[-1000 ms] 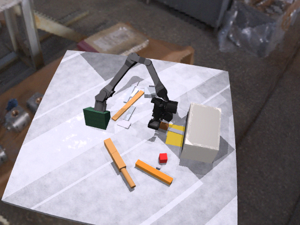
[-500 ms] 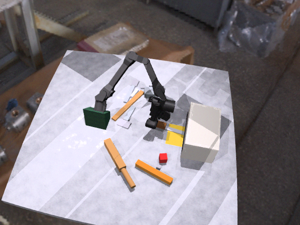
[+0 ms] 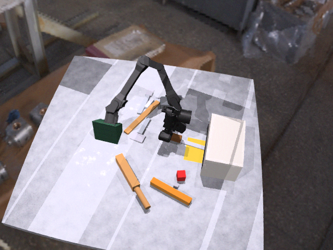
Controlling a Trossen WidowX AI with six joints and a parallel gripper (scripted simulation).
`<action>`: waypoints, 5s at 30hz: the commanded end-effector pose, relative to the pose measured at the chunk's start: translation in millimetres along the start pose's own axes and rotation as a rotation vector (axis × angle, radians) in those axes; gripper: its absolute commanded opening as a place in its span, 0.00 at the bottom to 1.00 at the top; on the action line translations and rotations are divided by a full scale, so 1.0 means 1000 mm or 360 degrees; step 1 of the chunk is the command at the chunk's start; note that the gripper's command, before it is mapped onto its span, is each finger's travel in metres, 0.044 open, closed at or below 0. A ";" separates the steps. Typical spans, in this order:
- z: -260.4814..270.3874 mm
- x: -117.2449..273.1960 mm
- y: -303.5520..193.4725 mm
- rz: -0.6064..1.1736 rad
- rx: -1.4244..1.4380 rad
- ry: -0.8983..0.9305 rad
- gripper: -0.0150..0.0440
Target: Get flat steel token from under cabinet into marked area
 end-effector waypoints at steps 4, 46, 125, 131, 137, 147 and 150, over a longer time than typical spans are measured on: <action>0.001 -0.001 -0.011 0.0008 -0.0016 0.0001 0.25; 0.009 -0.001 -0.058 0.0012 -0.0020 0.0001 0.25; 0.015 0.003 -0.079 0.0011 0.0619 0.0003 0.25; 0.015 0.003 -0.079 0.0012 0.0695 0.0004 0.25; 0.015 0.003 -0.079 0.0012 0.0770 0.0004 0.25; 0.016 0.003 -0.079 0.0012 0.0895 0.0005 0.25; 0.016 0.003 -0.079 0.0012 0.0932 0.0005 0.25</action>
Point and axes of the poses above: the point midway between the two fingers, 35 mm back from their tips, its own x axis back along the fingers, its own z axis across the jaws, y = z × x, the point moved 7 cm from there along x, back along the fingers, and after that the axes turned 6 degrees about x, right-handed, at the moved point
